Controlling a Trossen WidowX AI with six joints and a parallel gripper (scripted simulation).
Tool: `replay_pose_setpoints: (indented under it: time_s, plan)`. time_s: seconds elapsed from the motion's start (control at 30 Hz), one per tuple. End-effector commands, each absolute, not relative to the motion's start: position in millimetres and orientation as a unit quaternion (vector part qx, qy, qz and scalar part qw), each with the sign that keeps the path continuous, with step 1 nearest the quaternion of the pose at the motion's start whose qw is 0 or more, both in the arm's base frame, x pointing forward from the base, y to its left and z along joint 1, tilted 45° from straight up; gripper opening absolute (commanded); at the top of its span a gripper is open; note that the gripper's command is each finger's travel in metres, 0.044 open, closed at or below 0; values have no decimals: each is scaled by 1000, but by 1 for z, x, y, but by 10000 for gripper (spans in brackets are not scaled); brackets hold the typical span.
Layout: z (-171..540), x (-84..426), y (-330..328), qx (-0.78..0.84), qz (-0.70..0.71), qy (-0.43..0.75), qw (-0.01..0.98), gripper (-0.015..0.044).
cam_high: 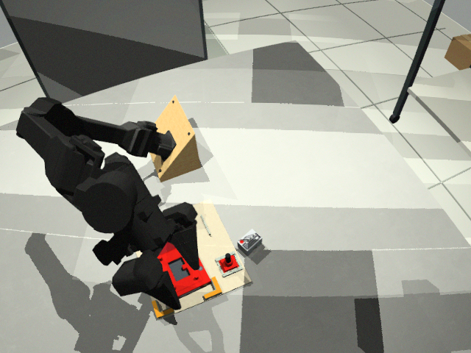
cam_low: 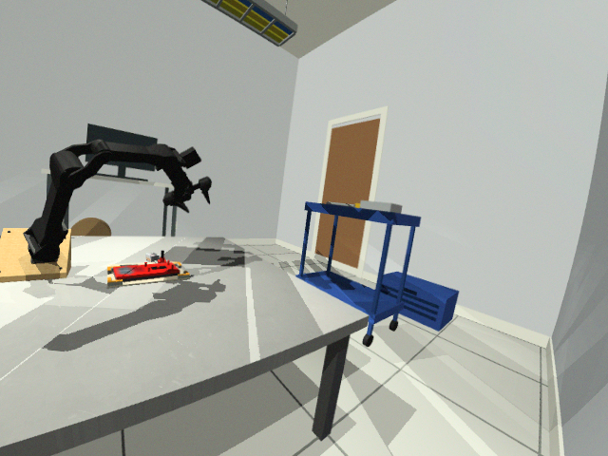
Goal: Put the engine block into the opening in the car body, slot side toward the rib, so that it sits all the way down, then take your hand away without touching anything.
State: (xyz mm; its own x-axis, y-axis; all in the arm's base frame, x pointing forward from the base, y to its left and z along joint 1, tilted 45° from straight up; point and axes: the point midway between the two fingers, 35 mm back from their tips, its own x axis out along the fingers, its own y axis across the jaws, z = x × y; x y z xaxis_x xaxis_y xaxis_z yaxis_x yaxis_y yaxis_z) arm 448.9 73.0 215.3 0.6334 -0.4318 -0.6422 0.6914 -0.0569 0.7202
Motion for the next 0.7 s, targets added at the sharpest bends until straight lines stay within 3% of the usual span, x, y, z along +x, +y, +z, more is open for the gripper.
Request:
replay_pose_setpoints:
  time_s: [0.0, 0.67]
  plan:
    - [177, 444, 87, 551, -445, 156, 688, 440]
    - [37, 372, 121, 288, -574, 329, 692, 440]
